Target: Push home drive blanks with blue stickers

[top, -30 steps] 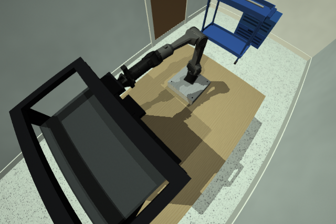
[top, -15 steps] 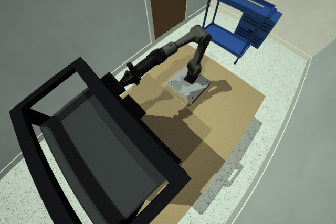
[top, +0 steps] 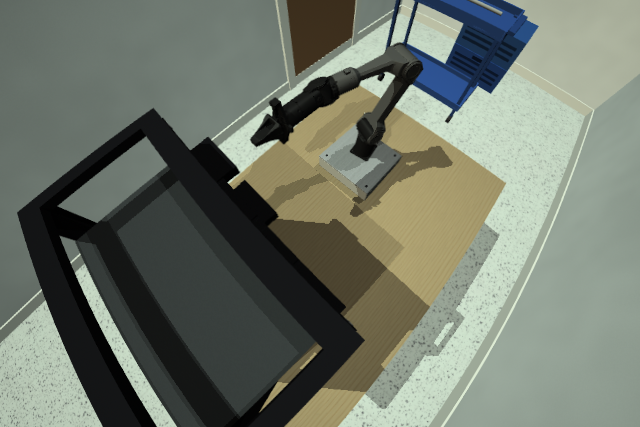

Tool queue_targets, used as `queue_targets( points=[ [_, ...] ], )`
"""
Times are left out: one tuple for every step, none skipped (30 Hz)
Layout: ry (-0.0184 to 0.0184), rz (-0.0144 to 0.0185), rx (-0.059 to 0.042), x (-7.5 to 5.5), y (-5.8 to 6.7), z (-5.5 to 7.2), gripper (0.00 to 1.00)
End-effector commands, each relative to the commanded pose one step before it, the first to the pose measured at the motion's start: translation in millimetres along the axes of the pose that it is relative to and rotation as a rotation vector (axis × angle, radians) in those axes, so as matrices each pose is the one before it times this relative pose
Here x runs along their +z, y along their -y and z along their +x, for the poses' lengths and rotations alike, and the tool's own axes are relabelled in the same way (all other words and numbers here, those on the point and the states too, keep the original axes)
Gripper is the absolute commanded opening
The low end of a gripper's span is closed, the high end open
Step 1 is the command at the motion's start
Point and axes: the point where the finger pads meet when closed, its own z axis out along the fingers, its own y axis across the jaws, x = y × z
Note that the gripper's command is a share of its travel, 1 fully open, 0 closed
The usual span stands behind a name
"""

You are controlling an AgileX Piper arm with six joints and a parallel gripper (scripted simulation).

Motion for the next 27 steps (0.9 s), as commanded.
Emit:
queue_targets(
  points=[
    [0.00109,0.00159,-0.0004,-0.66,0.57,-0.32,0.00],
    [0.00000,0.00001,0.0000,-0.18,0.01,0.00,0.00],
    [0.00000,0.00001,0.0000,-0.45,0.02,0.00,0.00],
    [0.00000,0.00002,0.0000,-0.84,0.04,0.00,0.00],
    [0.00000,0.00001,0.0000,-1.31,0.05,0.00,0.00],
    [-0.00001,-0.00003,0.0000,-1.85,0.05,-0.01,0.00],
    [0.00001,0.00003,0.0000,-2.41,0.11,0.01,0.00],
    [-0.00001,-0.00004,0.0000,-3.01,0.10,-0.01,0.00],
    [0.00001,0.00003,0.0000,-3.59,0.15,0.01,0.00],
    [0.00000,0.00001,0.0000,-4.18,0.16,0.00,0.00],
    [0.00000,0.00001,0.0000,-4.74,0.18,0.00,0.00],
    [0.00000,0.00000,0.0000,0.00,0.00,0.00,0.00],
    [0.00000,0.00000,0.0000,0.00,0.00,0.00,0.00],
    [0.00000,0.00000,0.0000,-5.29,0.20,0.00,0.00],
    [0.00000,-0.00001,0.0000,-5.83,0.21,0.00,0.00],
    [-0.00001,-0.00003,0.0000,-6.35,0.23,0.00,0.00],
    [0.00001,0.00006,0.0000,-6.89,0.28,0.01,0.00],
    [-0.00001,-0.00006,0.0000,-7.41,0.26,-0.01,0.00],
    [0.00001,0.00007,0.0000,-8.01,0.32,0.01,0.00],
    [0.00000,-0.00001,0.0000,-8.66,0.32,0.00,0.00],
    [0.00000,-0.00002,0.0000,-9.39,0.35,0.00,0.00],
    [-0.00001,-0.00005,0.0000,-8.96,0.32,-0.01,0.00],
    [0.00002,0.00010,0.0000,-8.05,0.33,0.02,0.00],
    [-0.00002,-0.00009,0.0000,-7.28,0.25,-0.02,0.00],
    [0.00001,0.00008,0.0000,-6.49,0.27,0.02,0.00],
    [0.00000,0.00001,0.0000,-5.86,0.22,0.00,0.00],
    [0.00000,-0.00001,0.0000,-5.28,0.20,0.00,0.00]
  ],
)
